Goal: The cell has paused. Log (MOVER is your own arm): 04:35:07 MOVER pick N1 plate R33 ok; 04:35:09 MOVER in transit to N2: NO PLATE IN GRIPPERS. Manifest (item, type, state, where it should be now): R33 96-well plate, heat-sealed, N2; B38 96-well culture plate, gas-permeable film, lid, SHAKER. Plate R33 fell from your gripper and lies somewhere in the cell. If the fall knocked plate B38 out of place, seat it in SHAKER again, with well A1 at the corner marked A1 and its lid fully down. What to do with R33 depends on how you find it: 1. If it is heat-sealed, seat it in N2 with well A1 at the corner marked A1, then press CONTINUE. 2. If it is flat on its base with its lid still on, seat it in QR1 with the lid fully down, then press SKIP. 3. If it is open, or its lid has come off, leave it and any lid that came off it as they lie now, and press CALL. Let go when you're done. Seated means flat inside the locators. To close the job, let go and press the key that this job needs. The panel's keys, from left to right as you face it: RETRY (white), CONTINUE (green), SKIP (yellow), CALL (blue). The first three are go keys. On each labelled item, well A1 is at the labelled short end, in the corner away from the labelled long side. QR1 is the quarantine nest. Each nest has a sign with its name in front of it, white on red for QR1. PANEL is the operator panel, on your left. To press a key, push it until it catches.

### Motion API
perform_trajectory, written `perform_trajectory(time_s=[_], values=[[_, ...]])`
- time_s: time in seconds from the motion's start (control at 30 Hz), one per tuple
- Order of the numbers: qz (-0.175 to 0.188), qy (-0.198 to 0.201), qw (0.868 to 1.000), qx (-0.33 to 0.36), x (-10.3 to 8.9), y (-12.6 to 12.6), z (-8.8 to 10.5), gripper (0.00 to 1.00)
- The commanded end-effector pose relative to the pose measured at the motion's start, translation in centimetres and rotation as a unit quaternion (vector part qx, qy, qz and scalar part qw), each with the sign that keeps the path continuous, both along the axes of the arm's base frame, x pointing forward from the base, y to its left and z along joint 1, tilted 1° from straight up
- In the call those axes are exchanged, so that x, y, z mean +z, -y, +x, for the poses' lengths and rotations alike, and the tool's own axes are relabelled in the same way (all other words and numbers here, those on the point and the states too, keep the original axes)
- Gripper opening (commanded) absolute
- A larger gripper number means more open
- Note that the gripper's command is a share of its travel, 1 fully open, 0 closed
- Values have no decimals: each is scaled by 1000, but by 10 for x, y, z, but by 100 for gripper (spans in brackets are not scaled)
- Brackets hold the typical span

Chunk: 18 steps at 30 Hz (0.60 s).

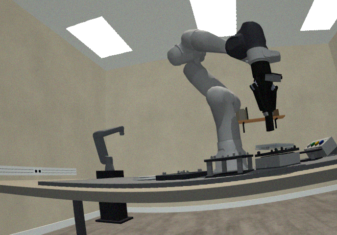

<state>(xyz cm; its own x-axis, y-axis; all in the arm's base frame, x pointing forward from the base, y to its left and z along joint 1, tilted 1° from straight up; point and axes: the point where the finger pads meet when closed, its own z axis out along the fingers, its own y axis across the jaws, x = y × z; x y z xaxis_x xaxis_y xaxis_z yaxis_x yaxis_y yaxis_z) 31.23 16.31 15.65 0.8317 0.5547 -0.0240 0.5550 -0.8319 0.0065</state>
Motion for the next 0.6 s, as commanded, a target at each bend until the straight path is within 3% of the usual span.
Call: perform_trajectory(time_s=[0.0, 0.37, 0.4, 0.57], values=[[6, 2, 1000, -30, 0, -7, 0, 10], [6, 2, 1000, -30, 0, -8, 0, 10], [6, 2, 1000, -30, 0, -8, 0, 70], [6, 2, 1000, -30, 0, -8, 0, 70]])
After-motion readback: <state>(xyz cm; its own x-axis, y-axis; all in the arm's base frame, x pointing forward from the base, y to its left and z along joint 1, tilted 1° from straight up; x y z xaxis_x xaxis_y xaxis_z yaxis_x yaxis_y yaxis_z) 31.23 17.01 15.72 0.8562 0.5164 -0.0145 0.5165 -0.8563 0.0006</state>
